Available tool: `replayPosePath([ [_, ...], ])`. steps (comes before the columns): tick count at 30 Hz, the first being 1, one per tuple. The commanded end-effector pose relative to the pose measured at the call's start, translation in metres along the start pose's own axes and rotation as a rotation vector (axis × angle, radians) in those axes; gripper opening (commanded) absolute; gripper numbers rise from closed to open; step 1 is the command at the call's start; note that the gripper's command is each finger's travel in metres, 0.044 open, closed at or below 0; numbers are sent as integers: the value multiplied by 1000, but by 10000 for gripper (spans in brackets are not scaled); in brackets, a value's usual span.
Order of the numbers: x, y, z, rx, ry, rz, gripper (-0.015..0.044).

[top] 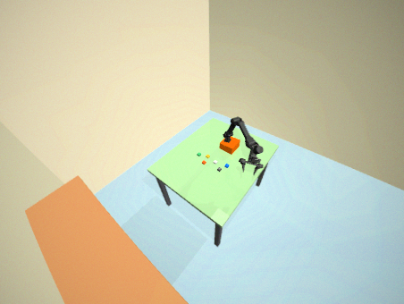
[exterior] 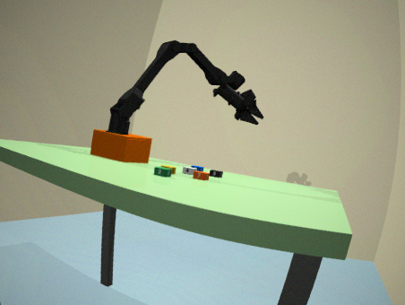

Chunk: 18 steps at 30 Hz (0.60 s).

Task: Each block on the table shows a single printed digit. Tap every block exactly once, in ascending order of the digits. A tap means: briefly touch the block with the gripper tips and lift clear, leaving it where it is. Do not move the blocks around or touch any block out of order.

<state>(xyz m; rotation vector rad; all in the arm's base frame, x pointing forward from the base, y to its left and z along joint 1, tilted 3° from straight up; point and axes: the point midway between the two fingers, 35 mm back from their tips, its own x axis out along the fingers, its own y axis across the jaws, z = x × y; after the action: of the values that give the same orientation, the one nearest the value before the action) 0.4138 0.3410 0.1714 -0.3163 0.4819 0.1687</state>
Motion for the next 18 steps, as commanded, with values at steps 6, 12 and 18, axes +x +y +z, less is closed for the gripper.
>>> replayPosePath([
  [6, 46, -166, -53, -41, 289, -134, 400],
  [12, 39, -279, -115, -3, 522, -182, 400],
  [18, -4, -374, -187, 106, 750, -182, 400],
])
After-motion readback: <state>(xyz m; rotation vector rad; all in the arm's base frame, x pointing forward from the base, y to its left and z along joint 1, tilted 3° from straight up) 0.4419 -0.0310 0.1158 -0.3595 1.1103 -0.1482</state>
